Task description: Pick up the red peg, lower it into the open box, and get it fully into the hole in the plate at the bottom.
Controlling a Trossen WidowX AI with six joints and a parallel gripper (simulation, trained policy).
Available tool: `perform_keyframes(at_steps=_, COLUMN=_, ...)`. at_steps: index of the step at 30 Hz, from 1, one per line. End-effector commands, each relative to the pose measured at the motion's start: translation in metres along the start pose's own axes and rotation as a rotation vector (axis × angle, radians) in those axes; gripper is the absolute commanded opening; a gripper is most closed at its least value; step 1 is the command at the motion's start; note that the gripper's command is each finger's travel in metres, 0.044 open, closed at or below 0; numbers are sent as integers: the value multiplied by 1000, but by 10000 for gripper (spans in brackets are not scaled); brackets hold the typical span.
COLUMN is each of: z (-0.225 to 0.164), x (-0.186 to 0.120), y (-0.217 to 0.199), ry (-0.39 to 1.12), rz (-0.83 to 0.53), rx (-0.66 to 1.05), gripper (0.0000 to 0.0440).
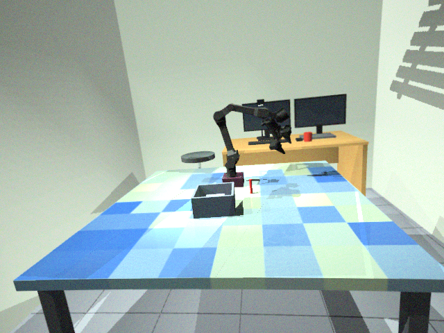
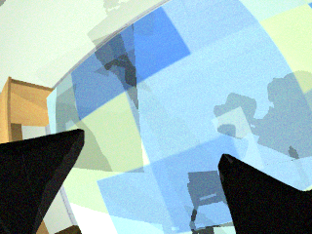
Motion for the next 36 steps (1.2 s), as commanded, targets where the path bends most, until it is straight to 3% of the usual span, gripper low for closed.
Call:
perform_keyframes(at_steps=1, z=-2, x=-6, y=-18, ry=4, rz=-67, rx=115, gripper=440)
perform_keyframes(at_steps=36, z=-39, x=-36, y=-154, ry=138, rz=-646, rx=1173, gripper=440)
Point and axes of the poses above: the point midway between the two fingers, 35 mm back from their tips, its own x axis out along the fingers, its own y axis across the jaws, z = x × y, the point moved 9 cm from there along -x, back along the fingers, and after that the axes turned 9 degrees about -x, right-handed, at the moved point
